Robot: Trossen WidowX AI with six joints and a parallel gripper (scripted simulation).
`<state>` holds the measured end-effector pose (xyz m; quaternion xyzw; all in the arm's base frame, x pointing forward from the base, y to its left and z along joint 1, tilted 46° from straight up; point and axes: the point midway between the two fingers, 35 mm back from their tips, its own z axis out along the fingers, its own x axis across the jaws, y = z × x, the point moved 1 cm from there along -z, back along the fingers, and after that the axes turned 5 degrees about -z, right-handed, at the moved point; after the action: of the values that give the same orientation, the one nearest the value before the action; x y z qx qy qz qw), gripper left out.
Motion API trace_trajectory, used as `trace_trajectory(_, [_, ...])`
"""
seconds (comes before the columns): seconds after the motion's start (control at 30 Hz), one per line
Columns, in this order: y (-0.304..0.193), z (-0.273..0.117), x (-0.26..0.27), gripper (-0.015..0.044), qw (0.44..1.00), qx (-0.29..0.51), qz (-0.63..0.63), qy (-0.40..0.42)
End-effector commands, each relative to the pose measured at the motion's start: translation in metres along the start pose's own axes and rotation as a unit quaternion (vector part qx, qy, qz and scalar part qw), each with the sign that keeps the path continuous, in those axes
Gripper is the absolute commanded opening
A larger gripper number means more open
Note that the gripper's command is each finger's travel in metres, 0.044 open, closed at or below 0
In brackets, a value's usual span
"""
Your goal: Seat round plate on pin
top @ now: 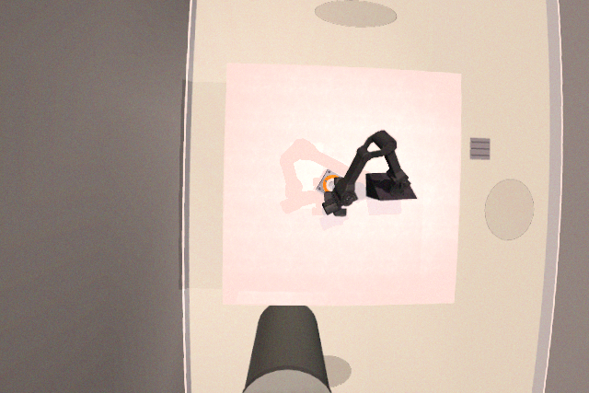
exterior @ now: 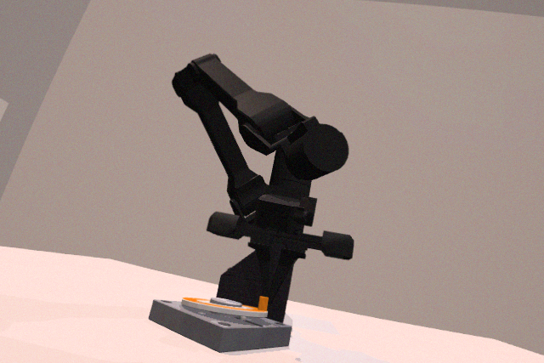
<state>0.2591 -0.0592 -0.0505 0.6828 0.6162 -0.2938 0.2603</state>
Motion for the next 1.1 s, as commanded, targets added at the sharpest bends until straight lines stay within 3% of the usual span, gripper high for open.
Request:
trace_trajectory(0.0, [0.006,-0.001,0.001,0.0000,1.000,-0.001,0.004,0.000])
trace_trajectory(1.07, [0.032,0.000,-0.003,0.0000,1.000,-0.002,0.004,0.000])
